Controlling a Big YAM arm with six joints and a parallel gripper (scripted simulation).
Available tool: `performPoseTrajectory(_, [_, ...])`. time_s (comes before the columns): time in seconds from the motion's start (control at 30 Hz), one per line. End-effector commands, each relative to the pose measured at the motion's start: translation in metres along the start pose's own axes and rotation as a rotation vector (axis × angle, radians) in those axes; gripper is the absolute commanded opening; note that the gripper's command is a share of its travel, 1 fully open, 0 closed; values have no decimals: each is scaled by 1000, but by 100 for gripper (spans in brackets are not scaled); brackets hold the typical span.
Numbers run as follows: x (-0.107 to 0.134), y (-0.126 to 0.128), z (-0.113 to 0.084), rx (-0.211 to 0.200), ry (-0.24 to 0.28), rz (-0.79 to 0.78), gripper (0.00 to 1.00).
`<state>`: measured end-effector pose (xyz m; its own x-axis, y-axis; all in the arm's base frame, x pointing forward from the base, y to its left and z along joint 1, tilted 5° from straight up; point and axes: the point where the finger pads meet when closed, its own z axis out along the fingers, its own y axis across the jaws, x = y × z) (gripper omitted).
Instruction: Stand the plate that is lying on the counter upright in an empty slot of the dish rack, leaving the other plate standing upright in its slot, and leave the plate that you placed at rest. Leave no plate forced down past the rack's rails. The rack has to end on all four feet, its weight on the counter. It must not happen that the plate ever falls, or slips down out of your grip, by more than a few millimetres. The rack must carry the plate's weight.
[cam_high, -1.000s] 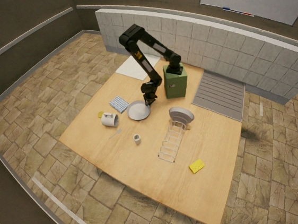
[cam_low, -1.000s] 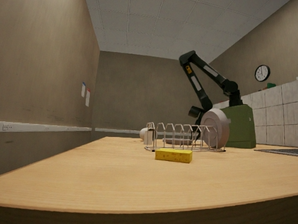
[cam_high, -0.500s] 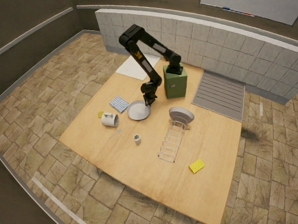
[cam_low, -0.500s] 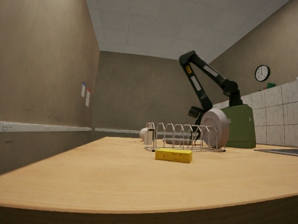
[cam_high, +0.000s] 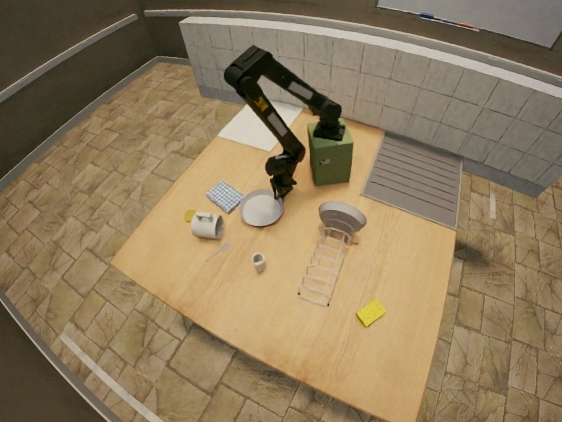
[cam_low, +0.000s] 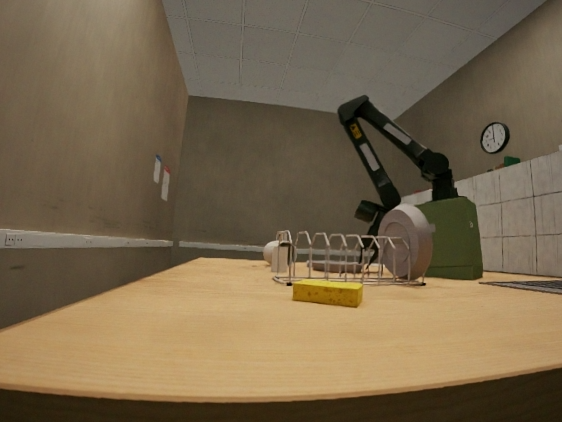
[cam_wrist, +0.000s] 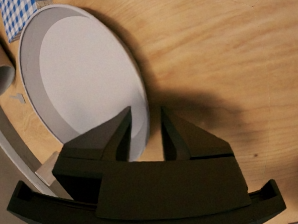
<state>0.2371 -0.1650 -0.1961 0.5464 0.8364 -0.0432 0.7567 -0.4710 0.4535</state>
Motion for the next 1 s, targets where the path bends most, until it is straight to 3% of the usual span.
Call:
performPoseTrajectory(0.0, [-3,2,1,-15,-3,3,26])
performPoseTrajectory(0.63, [-3,2,1,-15,-3,3,26])
performPoseTrajectory(0.67, [-3,2,1,-15,-3,3,0])
performPoseTrajectory(0.97, [-3,3,1,-16,-3,3,0])
